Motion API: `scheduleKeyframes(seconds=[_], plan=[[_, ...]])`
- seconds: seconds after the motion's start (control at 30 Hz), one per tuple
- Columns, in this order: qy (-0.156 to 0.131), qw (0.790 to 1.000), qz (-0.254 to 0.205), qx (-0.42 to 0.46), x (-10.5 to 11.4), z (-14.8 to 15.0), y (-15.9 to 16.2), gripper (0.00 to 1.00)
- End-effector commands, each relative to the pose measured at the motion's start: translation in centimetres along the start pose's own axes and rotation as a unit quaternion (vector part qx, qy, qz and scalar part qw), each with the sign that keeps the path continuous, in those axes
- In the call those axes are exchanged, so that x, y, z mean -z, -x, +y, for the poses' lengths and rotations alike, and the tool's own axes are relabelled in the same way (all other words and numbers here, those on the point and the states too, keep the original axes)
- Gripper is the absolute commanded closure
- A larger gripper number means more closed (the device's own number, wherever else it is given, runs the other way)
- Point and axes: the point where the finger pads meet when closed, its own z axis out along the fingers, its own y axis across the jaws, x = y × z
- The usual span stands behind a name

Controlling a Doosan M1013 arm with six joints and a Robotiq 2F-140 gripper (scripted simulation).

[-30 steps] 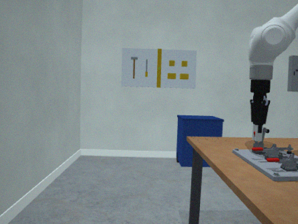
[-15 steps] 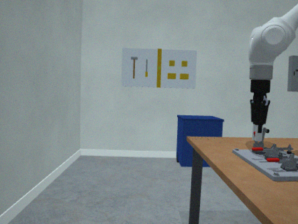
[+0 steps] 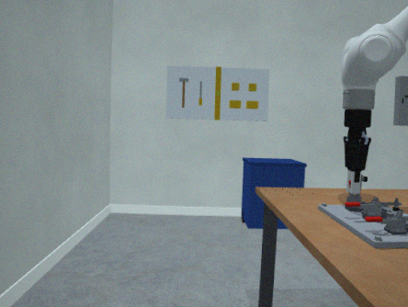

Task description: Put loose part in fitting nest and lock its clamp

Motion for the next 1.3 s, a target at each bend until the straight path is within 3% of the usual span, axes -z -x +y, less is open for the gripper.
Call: scheduleKeyframes(seconds=[0.0,0.73,0.77,1.27], plan=[[0.0,1.0,-0.001,0.0,-0.03,-0.01,0.15,0.9],[0.0,1.0,-0.001,0.0,-0.04,-0.01,0.2,0.9],[0.0,1.0,-0.001,0.0,-0.04,-0.01,0.2,0.65],[0.0,1.0,-0.001,0.0,-0.04,-0.01,0.2,0.65]])
